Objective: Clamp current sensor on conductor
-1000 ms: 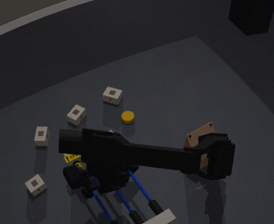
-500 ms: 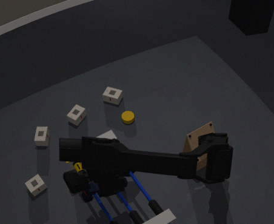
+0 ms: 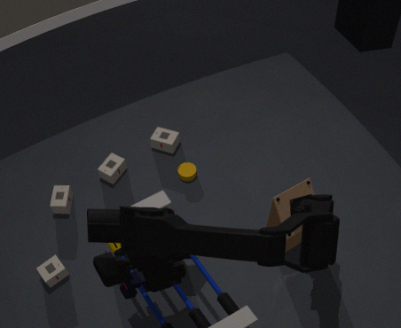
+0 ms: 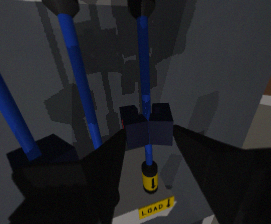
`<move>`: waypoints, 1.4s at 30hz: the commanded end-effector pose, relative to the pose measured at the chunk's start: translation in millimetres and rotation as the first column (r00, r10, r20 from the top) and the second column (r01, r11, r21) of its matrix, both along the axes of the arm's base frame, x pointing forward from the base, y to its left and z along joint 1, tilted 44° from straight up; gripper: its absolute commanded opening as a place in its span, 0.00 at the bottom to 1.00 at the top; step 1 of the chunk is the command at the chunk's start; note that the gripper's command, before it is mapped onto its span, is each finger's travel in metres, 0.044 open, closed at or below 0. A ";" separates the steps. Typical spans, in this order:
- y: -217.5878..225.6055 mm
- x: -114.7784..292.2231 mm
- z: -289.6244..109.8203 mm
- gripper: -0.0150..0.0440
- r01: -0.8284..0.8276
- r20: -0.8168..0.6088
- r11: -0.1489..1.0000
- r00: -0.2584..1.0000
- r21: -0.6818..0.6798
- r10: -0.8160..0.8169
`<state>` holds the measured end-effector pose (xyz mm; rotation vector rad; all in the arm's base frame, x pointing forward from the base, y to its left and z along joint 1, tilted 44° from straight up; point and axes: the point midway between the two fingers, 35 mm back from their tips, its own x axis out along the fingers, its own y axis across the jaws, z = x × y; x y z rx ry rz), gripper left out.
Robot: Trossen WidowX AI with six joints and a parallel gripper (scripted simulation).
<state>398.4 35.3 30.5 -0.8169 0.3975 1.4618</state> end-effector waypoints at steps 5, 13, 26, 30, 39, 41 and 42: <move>-1.6 0.5 0.7 0.25 0.002 0.004 1.000 1.000 -0.001 -0.002; -1.6 0.5 0.7 0.25 0.002 0.004 1.000 1.000 -0.001 -0.002; -1.6 0.5 0.7 0.25 0.002 0.004 1.000 1.000 -0.001 -0.002; -1.6 0.5 0.7 0.25 0.002 0.004 1.000 1.000 -0.001 -0.002; -1.5 1.0 0.6 0.25 -0.001 0.000 1.000 1.000 -0.002 0.001; -1.3 2.1 0.5 0.25 -0.008 -0.007 1.000 1.000 -0.005 0.008; -1.2 2.8 0.5 0.25 -0.013 -0.013 1.000 1.000 -0.007 0.013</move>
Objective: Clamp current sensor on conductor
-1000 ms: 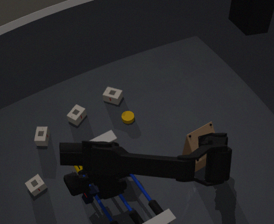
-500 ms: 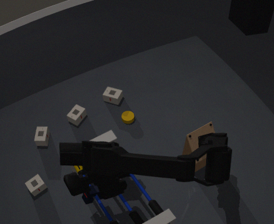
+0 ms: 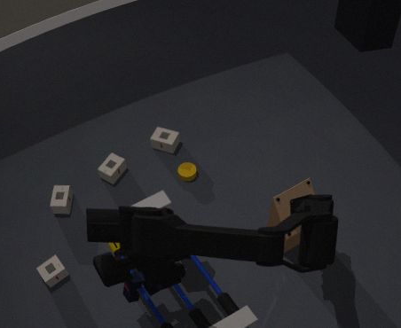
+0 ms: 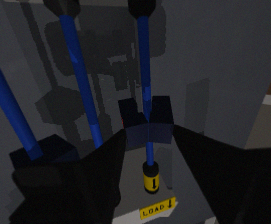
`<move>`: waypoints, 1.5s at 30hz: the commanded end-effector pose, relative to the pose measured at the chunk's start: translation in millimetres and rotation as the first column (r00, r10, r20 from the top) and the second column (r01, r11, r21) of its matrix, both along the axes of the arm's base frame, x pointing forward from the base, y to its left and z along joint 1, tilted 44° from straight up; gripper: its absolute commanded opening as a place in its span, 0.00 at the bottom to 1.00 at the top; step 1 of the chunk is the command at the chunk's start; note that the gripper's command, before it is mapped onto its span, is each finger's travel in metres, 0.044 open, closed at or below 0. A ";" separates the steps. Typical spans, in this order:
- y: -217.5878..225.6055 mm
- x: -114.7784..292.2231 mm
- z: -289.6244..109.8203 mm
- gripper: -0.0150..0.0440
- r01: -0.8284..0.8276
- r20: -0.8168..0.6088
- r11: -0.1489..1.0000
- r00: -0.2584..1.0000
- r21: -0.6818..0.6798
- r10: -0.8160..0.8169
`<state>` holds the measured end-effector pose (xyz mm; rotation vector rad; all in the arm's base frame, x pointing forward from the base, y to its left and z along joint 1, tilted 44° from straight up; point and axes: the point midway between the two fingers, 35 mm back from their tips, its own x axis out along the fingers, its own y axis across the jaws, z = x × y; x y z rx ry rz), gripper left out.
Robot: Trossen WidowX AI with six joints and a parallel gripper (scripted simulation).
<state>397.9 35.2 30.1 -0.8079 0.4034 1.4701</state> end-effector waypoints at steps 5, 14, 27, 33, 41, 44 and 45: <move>-0.1 7.6 0.5 0.25 -0.041 -0.035 0.999 0.999 -0.020 0.040; 2.1 13.3 0.4 0.25 -0.102 -0.099 0.994 0.990 -0.035 0.098; 5.6 13.6 -0.5 0.52 -0.129 -0.132 0.991 0.983 -0.032 0.124; 5.6 13.6 -0.5 0.79 -0.129 -0.132 0.991 0.983 -0.032 0.124; 5.6 13.6 -0.5 1.00 -0.129 -0.132 0.991 0.983 -0.032 0.124; 5.6 13.6 -0.5 1.00 -0.129 -0.132 0.991 0.983 -0.032 0.124; 5.6 13.6 -0.5 1.00 -0.129 -0.132 0.991 0.983 -0.032 0.124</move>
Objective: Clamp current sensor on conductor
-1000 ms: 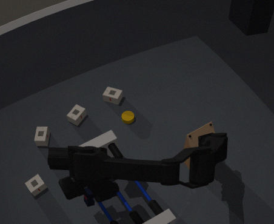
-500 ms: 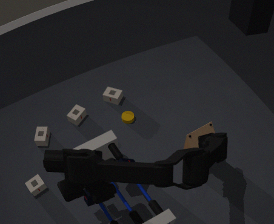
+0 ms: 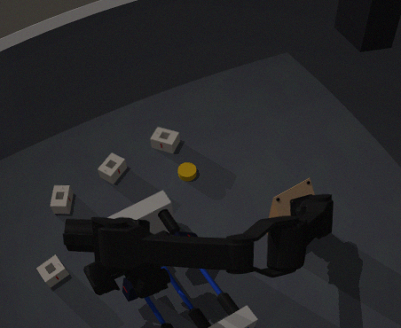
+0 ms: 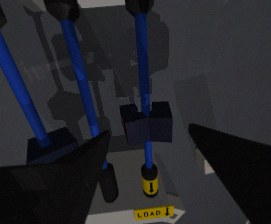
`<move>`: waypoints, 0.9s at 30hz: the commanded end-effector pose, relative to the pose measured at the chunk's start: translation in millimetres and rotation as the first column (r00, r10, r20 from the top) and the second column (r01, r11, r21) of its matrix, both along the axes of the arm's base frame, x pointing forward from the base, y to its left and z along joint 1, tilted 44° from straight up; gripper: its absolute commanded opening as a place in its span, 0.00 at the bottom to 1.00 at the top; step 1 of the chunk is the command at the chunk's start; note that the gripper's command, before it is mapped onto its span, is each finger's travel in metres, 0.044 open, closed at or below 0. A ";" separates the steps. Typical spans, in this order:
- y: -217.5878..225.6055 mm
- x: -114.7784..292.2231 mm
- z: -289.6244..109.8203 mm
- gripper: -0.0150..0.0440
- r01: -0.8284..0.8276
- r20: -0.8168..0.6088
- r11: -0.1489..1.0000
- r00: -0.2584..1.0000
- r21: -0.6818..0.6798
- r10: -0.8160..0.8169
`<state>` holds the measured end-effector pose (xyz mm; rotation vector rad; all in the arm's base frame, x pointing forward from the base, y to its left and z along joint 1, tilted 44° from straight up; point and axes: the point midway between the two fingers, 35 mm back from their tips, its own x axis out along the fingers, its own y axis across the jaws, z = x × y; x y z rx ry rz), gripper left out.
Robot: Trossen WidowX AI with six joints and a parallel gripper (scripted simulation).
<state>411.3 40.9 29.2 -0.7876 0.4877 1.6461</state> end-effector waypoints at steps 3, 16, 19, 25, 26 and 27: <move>12.6 -1.1 -12.5 1.00 -0.002 -0.001 1.000 1.000 -0.001 0.002; 25.4 -2.7 -25.8 1.00 -0.005 -0.001 1.000 1.000 -0.002 0.005; 28.8 -3.1 -29.3 1.00 -0.005 -0.001 1.000 1.000 -0.001 0.005; 35.4 -4.1 -36.2 1.00 -0.005 -0.001 1.000 1.000 -0.001 0.005; 36.5 -4.3 -37.3 1.00 -0.005 -0.001 1.000 1.000 -0.001 0.005; 37.6 -4.5 -38.4 1.00 -0.005 -0.001 1.000 1.000 -0.001 0.005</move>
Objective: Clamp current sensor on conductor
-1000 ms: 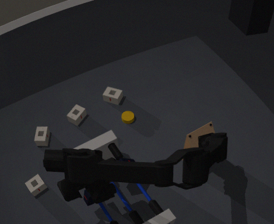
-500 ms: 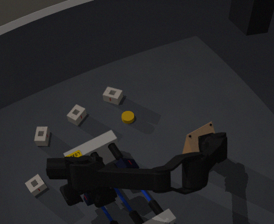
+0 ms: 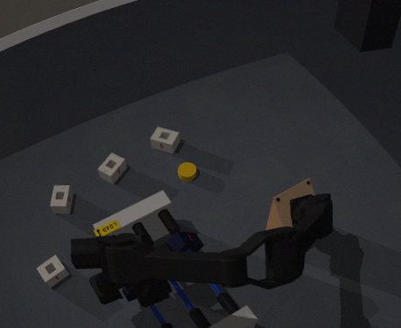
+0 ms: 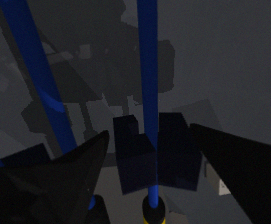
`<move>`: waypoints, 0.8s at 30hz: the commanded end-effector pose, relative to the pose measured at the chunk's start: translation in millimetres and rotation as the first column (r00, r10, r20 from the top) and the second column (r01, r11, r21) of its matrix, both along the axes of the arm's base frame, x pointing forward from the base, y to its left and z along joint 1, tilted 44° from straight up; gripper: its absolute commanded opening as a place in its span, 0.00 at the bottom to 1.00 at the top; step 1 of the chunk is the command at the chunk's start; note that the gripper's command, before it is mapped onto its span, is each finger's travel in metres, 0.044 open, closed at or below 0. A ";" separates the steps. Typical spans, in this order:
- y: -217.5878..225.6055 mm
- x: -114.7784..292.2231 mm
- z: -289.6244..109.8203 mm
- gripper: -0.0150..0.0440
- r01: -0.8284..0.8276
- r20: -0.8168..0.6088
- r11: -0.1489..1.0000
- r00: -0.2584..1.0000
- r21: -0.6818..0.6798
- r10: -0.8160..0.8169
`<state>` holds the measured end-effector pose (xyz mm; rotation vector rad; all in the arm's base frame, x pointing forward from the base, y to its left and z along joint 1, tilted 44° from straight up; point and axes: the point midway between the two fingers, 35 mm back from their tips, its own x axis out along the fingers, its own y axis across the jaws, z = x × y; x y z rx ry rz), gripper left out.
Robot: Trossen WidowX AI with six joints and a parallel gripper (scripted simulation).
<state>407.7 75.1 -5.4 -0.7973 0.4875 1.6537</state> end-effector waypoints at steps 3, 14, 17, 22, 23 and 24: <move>2.0 -0.4 -2.2 0.96 0.000 0.000 1.000 1.000 0.000 0.000; 2.0 -0.4 -2.2 0.83 0.000 0.000 1.000 1.000 0.000 0.000; 2.0 -0.4 -2.2 0.80 0.000 0.000 1.000 1.000 0.000 0.000; 2.0 -0.4 -2.2 0.74 0.000 0.000 1.000 1.000 0.000 0.000; 2.0 -0.4 -2.2 0.73 0.000 0.000 1.000 1.000 0.000 0.000; 2.0 -0.4 -2.2 0.72 0.000 0.000 1.000 1.000 0.000 0.000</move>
